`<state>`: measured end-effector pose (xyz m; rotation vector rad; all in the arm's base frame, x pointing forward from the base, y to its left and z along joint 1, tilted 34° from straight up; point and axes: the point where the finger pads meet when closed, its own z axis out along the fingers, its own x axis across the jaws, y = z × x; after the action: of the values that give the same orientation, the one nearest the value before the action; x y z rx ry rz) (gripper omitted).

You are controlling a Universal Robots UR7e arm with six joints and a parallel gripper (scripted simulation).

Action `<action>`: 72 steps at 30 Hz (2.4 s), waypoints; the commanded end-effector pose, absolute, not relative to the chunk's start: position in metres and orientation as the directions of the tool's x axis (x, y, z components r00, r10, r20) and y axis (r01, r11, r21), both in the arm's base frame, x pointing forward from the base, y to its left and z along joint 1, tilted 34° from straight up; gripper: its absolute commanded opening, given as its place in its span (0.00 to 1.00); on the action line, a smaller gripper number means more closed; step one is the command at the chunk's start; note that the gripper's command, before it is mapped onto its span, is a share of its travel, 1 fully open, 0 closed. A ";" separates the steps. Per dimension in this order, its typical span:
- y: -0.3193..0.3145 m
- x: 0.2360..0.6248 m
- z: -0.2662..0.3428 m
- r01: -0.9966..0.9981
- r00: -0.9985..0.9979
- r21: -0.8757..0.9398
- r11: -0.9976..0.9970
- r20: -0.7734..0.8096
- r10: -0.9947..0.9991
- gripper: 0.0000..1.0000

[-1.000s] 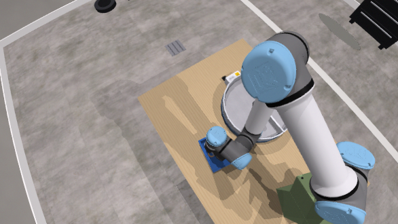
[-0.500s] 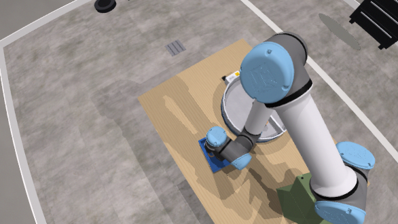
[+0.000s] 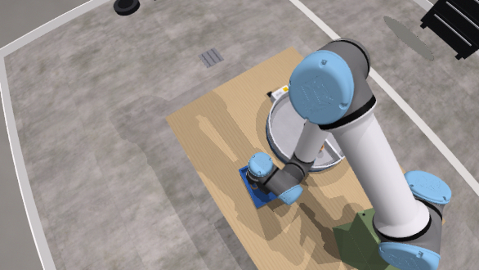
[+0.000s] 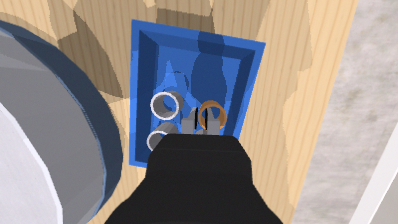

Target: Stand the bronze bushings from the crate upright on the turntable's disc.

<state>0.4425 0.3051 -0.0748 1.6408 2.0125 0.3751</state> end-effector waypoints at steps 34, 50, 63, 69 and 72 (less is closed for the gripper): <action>0.306 0.444 -0.073 0.824 -0.137 0.518 0.230 -0.211 0.968 0.00; 0.306 0.444 -0.073 0.824 -0.137 0.518 0.230 -0.211 0.968 0.00; 0.307 0.434 -0.062 0.825 -0.139 0.516 0.232 -0.212 0.967 0.00; 0.309 0.426 -0.050 0.825 -0.139 0.516 0.232 -0.212 0.967 0.00; 0.310 0.418 -0.039 0.825 -0.139 0.516 0.232 -0.212 0.967 0.00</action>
<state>0.4316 0.3080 -0.0557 1.6398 2.0112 0.3800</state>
